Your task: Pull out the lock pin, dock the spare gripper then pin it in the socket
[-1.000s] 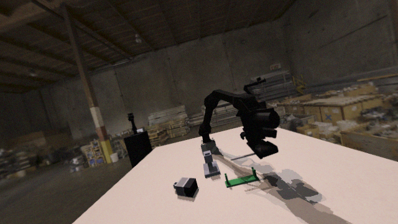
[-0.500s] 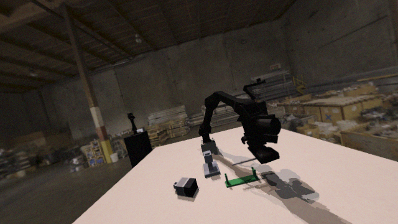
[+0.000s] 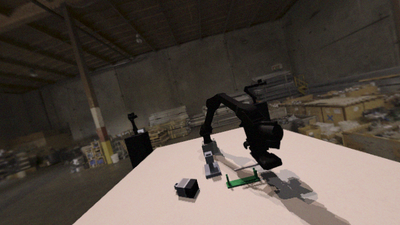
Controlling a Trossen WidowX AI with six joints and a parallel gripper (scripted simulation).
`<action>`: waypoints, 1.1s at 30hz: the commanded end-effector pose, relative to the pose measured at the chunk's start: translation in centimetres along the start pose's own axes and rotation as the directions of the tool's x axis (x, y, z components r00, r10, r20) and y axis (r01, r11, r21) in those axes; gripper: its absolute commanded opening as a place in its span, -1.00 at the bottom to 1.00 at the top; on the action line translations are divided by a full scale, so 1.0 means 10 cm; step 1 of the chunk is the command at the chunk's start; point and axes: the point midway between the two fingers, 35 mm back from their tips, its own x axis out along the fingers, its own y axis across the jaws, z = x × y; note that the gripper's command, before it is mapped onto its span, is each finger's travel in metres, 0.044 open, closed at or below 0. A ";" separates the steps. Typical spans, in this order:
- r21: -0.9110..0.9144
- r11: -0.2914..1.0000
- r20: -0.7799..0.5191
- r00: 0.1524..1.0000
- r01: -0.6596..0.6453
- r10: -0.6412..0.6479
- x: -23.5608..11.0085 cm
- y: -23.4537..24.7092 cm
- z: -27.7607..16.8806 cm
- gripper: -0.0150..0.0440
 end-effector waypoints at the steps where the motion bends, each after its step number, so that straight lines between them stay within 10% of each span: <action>1: 0.005 1.000 0.000 1.000 -0.001 0.001 0.07 0.00 -0.01 -0.49; 33: 0.000 1.000 0.000 1.000 0.001 -0.001 0.14 0.00 -0.02 -0.40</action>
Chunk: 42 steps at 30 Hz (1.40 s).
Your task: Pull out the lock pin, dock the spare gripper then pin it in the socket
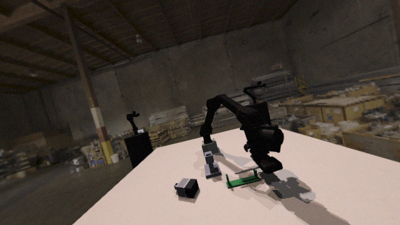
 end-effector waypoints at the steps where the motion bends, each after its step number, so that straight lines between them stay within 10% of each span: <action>1: 0.000 1.000 0.000 1.000 0.000 0.000 0.00 0.00 0.00 -0.31; 7: 0.000 1.000 0.000 1.000 0.000 0.000 0.00 0.00 0.00 0.19; 42: 0.015 0.998 -0.031 0.997 -0.065 0.066 -0.50 0.16 0.00 0.19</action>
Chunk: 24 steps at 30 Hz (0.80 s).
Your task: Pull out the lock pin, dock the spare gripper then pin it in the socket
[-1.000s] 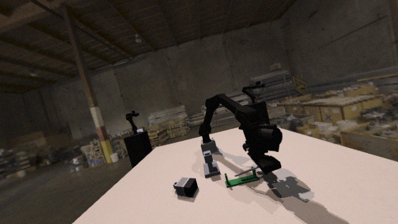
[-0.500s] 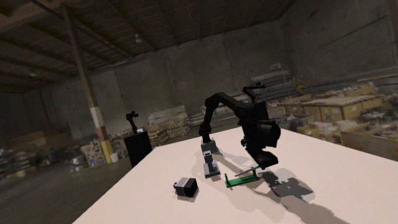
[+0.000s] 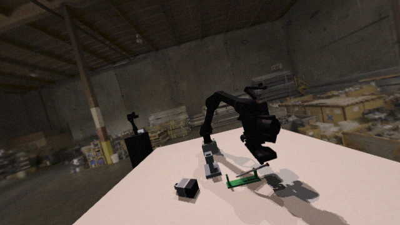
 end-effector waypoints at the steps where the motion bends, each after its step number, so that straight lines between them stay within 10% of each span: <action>1: 0.000 1.000 0.001 1.000 0.002 -0.002 -0.10 0.01 0.01 0.19; 13: 0.004 1.000 -0.009 1.000 -0.020 0.020 -0.30 0.07 0.01 0.19; 18: 0.005 1.000 -0.011 1.000 -0.023 0.023 -0.21 0.07 0.00 0.63; 24: -0.022 0.993 0.037 0.993 0.116 -0.116 -0.81 -0.01 -0.46 0.12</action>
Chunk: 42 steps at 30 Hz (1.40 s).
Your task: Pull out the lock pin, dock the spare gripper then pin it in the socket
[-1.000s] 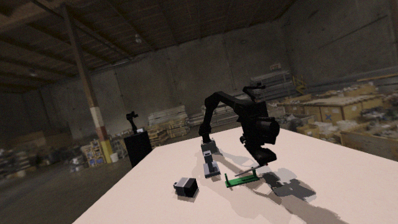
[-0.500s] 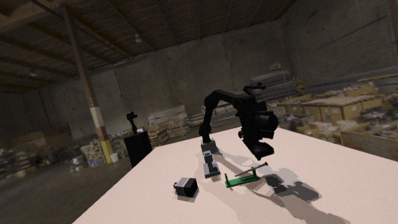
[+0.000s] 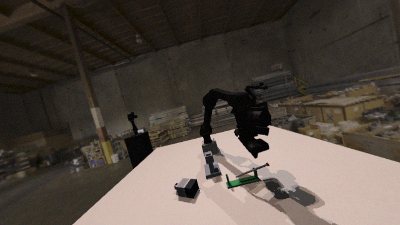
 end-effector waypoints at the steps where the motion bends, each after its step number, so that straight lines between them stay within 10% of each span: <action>1: -0.003 0.993 0.031 0.992 0.119 -0.119 -0.48 -0.06 -0.34 0.12; 42: -0.003 0.992 0.034 0.992 0.123 -0.123 0.55 -0.21 -0.44 0.12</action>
